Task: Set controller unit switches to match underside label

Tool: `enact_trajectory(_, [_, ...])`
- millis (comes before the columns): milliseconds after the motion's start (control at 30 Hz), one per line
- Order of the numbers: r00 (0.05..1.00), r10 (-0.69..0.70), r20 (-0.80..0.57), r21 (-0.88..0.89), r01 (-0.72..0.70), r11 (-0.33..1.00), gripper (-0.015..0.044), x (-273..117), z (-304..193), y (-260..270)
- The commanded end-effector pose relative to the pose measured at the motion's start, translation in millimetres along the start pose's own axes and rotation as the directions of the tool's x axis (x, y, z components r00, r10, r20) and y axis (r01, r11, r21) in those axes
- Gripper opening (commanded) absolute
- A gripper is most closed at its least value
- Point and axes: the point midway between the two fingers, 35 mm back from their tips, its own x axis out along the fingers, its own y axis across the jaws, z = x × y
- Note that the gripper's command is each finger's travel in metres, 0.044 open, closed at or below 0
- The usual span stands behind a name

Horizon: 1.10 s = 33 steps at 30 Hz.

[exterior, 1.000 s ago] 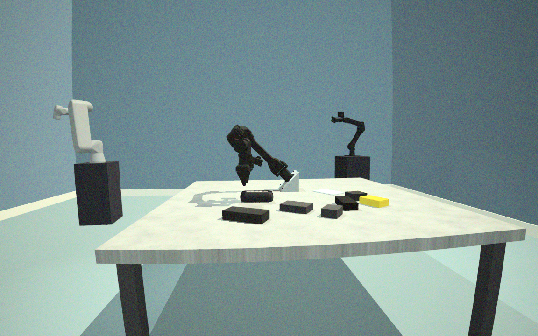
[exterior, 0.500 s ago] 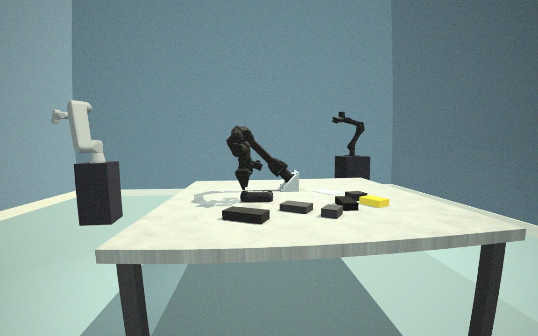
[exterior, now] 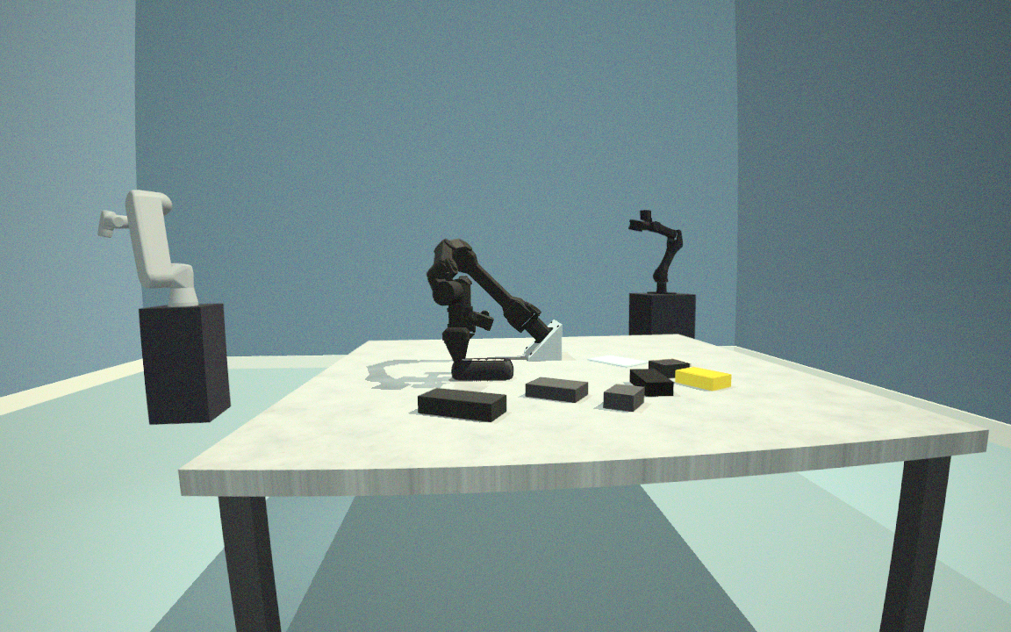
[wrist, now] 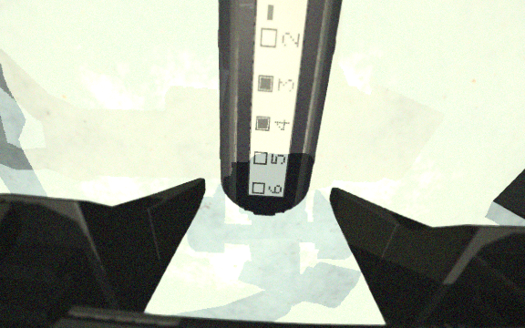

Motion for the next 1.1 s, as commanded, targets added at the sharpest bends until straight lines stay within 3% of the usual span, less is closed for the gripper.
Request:
enact_trajectory(0, [1.000, 0.003, 0.003, -0.004, -0.003, 1.000, 0.0440, 7.2, 0.9, 1.3])
enact_trajectory(233, [1.000, 0.002, 0.001, -0.005, -0.002, 1.000, 0.0440, 15.8, 0.5, 2.1])
enact_trajectory(400, [1.000, 0.002, 0.001, -0.005, -0.002, 1.000, 0.0328, 15.8, 0.5, 2.1])
enact_trajectory(1067, [1.000, 0.002, 0.001, -0.005, -0.002, 1.000, 0.0336, 11.8, 1.7, 2.1])
